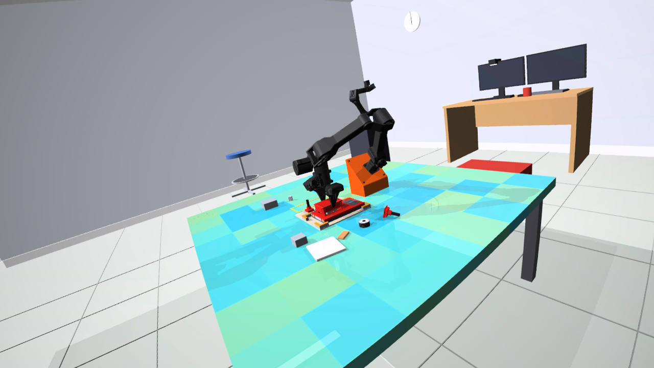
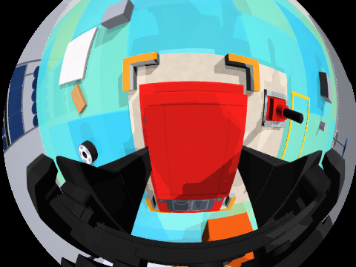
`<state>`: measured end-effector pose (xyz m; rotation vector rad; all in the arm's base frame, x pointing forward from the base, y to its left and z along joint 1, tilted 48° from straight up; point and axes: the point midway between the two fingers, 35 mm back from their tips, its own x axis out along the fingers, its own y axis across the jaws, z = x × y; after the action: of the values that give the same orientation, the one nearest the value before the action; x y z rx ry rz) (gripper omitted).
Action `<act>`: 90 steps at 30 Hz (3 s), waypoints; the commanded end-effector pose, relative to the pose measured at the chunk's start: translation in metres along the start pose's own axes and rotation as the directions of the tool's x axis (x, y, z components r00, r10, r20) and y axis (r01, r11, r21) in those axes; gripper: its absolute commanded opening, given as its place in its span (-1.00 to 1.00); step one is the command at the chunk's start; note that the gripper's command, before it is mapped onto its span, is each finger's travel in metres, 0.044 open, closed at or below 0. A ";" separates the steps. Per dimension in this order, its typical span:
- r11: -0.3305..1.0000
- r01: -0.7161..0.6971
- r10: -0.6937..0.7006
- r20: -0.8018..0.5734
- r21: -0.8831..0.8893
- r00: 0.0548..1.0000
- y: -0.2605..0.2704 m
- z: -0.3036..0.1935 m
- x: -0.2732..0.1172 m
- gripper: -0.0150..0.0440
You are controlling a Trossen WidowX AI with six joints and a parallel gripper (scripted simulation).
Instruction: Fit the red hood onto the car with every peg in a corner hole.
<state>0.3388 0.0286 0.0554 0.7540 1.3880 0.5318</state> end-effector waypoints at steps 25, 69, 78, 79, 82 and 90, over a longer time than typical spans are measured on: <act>1.000 -0.002 0.002 0.000 0.005 1.000 0.000 0.000 -0.002 -0.49; 1.000 -0.005 0.005 0.001 0.009 1.000 0.000 -0.001 0.006 -0.49; 1.000 -0.005 0.005 0.001 0.009 1.000 0.000 -0.001 0.010 -0.49; 1.000 -0.005 0.005 0.001 0.009 1.000 0.000 -0.001 0.010 -0.49; 1.000 -0.005 0.005 0.001 0.009 1.000 0.000 -0.001 0.011 -0.49; 1.000 -0.002 0.002 0.001 0.004 1.000 0.000 -0.001 0.011 -0.49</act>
<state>0.3390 0.0373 0.0482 0.7591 1.3885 0.5307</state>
